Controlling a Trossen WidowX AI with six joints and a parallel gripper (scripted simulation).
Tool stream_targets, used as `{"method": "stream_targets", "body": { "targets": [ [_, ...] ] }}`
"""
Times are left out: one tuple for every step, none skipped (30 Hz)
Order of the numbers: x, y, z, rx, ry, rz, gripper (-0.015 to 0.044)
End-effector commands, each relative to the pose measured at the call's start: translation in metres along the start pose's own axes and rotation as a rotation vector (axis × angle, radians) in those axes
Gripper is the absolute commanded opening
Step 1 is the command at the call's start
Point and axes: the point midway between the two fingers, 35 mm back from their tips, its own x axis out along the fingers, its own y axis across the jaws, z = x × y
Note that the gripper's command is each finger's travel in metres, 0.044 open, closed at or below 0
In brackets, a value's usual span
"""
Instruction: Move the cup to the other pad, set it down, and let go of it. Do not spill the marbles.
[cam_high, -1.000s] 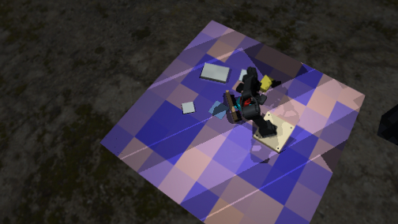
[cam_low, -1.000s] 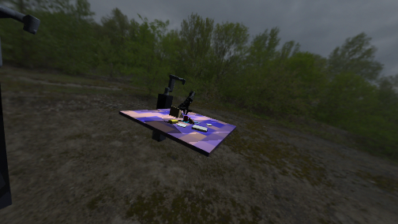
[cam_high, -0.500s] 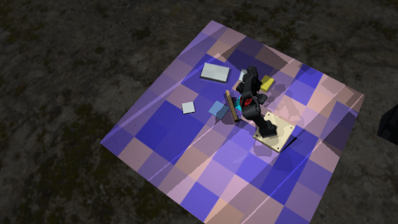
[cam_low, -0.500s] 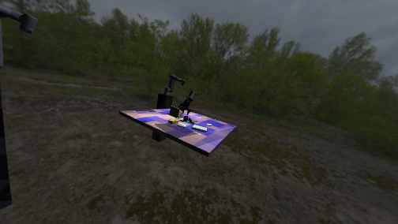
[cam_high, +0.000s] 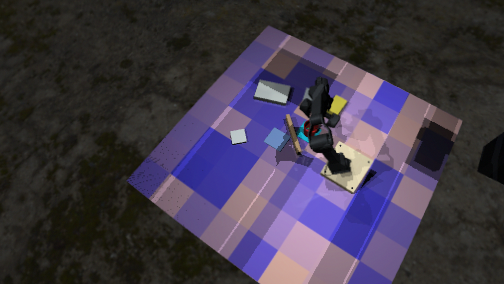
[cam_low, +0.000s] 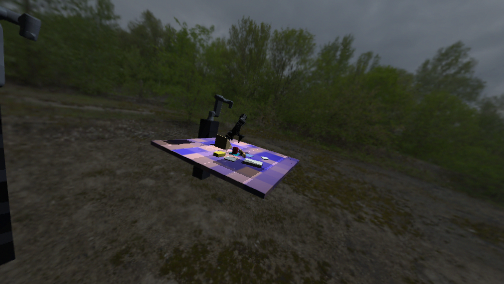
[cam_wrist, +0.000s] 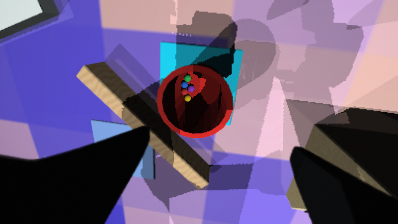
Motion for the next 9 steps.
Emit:
{"method": "stream_targets", "body": {
  "targets": [
    [-0.0136,0.0001,0.0,-0.005,-0.006,-0.001,0.044],
    [-0.0163,0.0,-0.0001,-0.005,-0.006,-0.001,0.044],
    [-0.018,0.0,-0.0003,-0.005,-0.006,-0.001,0.044],
    [-0.0184,0.0001,-0.0003,-0.005,-0.006,-0.001,0.044],
    [-0.0185,0.0003,-0.0002,-0.005,-0.006,-0.001,0.044],
    [-0.0147,0.0004,0.0,-0.001,-0.004,0.003,0.044],
    [-0.0147,0.0004,0.0,-0.001,-0.004,0.003,0.044],
    [-0.0147,0.0004,0.0,-0.001,-0.004,0.003,0.044],
    [-0.0147,0.0004,0.0,-0.001,-0.004,0.003,0.044]
  ]
}}
